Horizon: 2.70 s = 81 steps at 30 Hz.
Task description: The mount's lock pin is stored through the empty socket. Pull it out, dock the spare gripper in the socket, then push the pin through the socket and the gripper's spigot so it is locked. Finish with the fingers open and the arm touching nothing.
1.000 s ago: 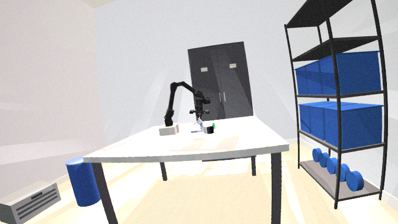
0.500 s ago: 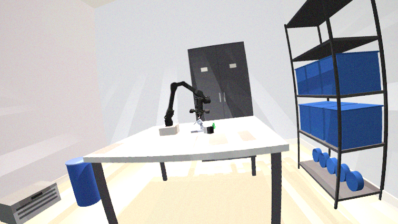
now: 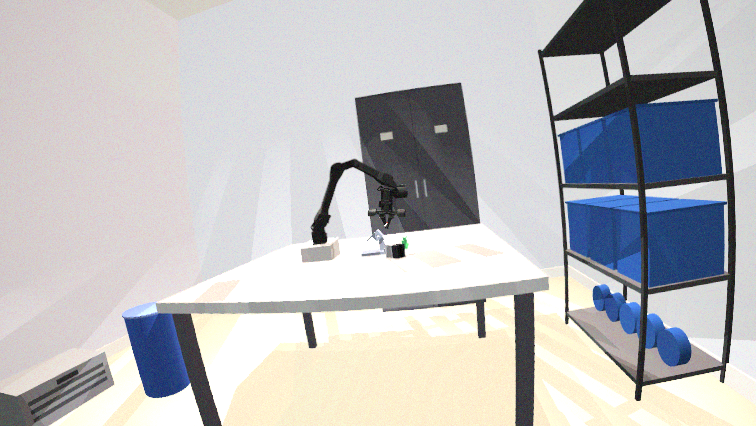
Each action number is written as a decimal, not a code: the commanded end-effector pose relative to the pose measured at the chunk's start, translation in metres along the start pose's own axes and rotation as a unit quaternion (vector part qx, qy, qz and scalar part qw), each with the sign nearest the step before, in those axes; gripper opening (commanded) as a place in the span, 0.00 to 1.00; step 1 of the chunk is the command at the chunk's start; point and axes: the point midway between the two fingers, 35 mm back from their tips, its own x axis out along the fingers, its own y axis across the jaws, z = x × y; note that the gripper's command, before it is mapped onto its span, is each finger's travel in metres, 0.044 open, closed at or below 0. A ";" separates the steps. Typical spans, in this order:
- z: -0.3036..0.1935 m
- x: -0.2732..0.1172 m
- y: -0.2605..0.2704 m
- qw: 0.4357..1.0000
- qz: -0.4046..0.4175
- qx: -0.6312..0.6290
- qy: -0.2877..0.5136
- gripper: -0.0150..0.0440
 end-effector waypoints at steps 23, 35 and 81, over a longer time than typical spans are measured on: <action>0.025 -0.009 -0.068 1.000 -0.007 0.012 -0.004 0.25; 0.028 -0.006 -0.083 1.000 -0.008 0.014 -0.003 0.25; 0.016 0.057 -0.092 1.000 -0.018 0.010 -0.009 0.25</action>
